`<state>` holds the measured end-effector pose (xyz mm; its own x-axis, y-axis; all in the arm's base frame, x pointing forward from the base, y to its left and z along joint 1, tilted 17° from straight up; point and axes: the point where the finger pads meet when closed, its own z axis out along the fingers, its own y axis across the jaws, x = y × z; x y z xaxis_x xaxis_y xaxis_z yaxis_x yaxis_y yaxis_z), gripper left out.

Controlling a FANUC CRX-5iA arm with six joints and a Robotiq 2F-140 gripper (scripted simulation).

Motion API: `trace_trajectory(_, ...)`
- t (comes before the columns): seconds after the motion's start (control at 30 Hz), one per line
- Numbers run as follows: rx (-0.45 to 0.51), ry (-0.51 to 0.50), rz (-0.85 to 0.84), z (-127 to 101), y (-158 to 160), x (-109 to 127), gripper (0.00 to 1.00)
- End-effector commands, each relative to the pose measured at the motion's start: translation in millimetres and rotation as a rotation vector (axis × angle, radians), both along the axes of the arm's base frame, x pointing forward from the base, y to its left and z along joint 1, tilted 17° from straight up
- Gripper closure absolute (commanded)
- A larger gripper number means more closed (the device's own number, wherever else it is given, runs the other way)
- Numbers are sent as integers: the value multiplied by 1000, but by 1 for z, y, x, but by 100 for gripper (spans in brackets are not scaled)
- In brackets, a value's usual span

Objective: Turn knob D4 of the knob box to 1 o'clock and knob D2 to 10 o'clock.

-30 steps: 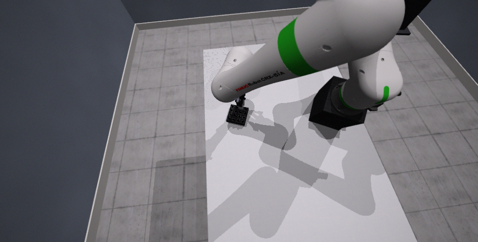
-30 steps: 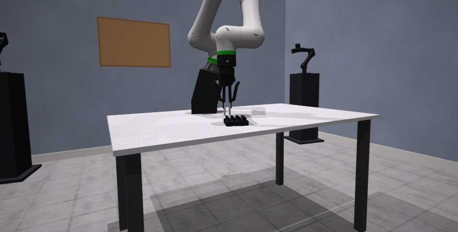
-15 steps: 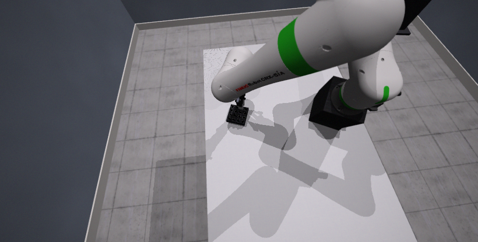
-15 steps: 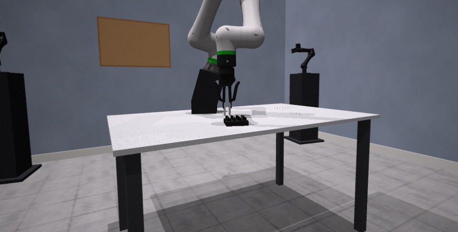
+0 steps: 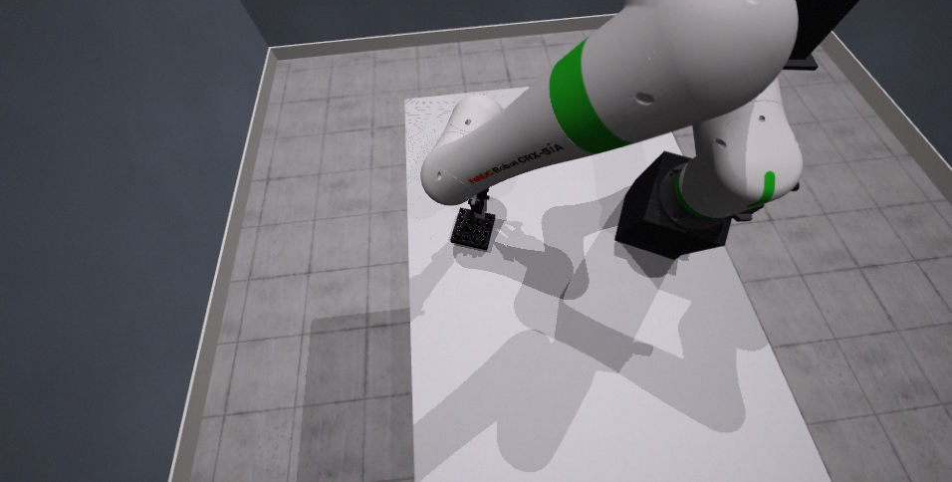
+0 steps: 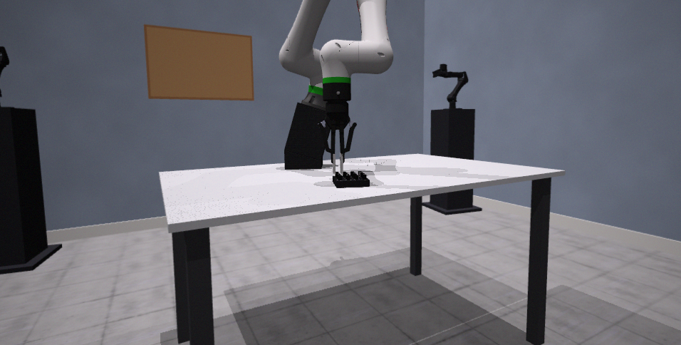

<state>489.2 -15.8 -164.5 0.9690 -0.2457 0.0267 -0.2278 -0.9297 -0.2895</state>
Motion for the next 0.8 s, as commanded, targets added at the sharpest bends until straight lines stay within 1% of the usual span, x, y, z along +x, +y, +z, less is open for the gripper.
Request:
trace_trajectory(0.0, 0, 0, 0, -2, 0, 0, 88)
trace_trajectory(0.37, 0, 0, 0, -8, 2, 1, 88)
trace_trajectory(0.77, 0, 0, 0, -8, 2, 1, 88)
